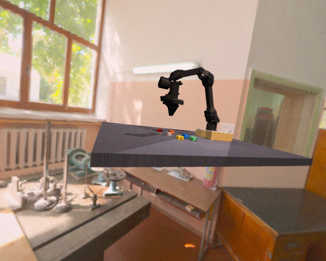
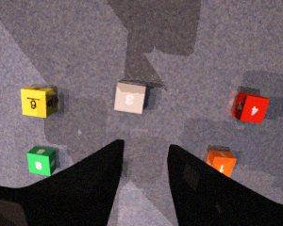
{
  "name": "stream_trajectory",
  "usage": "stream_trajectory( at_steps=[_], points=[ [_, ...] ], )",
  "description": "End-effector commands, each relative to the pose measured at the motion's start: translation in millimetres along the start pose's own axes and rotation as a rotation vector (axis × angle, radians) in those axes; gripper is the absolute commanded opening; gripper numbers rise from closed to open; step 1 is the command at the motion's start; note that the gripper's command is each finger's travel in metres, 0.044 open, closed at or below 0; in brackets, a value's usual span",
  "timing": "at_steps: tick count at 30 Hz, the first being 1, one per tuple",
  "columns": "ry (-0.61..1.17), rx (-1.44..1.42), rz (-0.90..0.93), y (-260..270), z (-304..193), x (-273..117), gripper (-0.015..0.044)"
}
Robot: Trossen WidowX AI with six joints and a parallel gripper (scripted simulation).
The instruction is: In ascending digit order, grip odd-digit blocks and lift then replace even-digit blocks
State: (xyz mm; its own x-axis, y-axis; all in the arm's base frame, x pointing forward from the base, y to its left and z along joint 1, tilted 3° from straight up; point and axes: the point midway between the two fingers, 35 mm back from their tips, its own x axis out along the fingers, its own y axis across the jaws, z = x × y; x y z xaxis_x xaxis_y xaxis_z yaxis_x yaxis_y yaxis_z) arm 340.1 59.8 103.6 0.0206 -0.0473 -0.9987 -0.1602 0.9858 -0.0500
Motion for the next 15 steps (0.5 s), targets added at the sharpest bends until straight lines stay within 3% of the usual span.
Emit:
stream_trajectory(
  at_steps=[1, 6, 12, 15],
  points=[
    [-0.007, 0.023, -0.009, -62.0, 11.6, -2.5, 0.012],
    [-0.007, 0.023, -0.016, -139.8, 10.5, -3.2, 0.012],
    [-0.006, 0.023, -0.017, -145.9, 9.6, -3.3, 0.012],
    [-0.007, 0.023, -0.017, -147.1, 11.9, 20.6, 0.0199]
  ],
)
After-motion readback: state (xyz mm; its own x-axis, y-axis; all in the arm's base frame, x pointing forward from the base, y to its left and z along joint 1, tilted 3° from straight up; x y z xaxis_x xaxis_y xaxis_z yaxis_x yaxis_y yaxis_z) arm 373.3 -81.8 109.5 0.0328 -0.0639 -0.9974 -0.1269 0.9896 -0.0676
